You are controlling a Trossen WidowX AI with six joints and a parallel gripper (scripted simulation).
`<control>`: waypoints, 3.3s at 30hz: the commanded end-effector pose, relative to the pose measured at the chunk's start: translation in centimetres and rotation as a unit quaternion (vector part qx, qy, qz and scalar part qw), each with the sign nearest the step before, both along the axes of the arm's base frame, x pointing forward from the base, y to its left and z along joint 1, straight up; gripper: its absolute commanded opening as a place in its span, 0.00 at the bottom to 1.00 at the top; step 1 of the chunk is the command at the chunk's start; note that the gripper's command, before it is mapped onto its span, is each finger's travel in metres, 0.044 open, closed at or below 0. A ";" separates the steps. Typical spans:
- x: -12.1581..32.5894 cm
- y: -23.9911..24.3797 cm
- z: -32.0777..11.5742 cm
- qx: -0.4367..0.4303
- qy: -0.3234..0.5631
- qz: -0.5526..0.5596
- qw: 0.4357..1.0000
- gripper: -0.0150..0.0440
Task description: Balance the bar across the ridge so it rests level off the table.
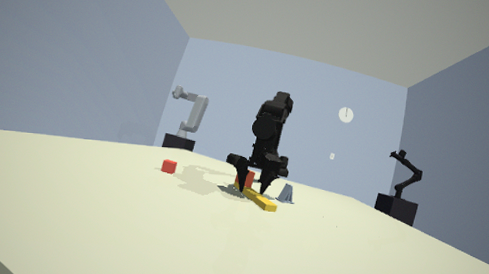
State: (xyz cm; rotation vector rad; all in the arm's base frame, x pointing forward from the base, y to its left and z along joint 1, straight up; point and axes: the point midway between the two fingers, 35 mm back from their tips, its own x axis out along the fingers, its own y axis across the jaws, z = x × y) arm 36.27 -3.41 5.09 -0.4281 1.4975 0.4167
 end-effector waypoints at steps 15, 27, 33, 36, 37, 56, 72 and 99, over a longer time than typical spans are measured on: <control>0.0 0.0 0.0 0.000 0.000 0.000 1.000 0.43; 0.2 0.0 1.9 0.000 0.000 0.000 1.000 0.25; 0.3 0.0 3.4 -0.001 0.000 -0.001 1.000 0.25; 0.3 -0.1 4.2 -0.001 0.000 -0.001 1.000 0.25; 0.3 -0.1 4.4 -0.001 0.000 -0.001 1.000 0.25; -0.1 0.0 9.3 -0.002 0.001 -0.002 1.000 0.25; -0.8 2.7 10.8 0.004 0.001 -0.150 0.989 0.25; -3.9 9.3 10.8 0.020 0.004 -0.634 0.773 0.25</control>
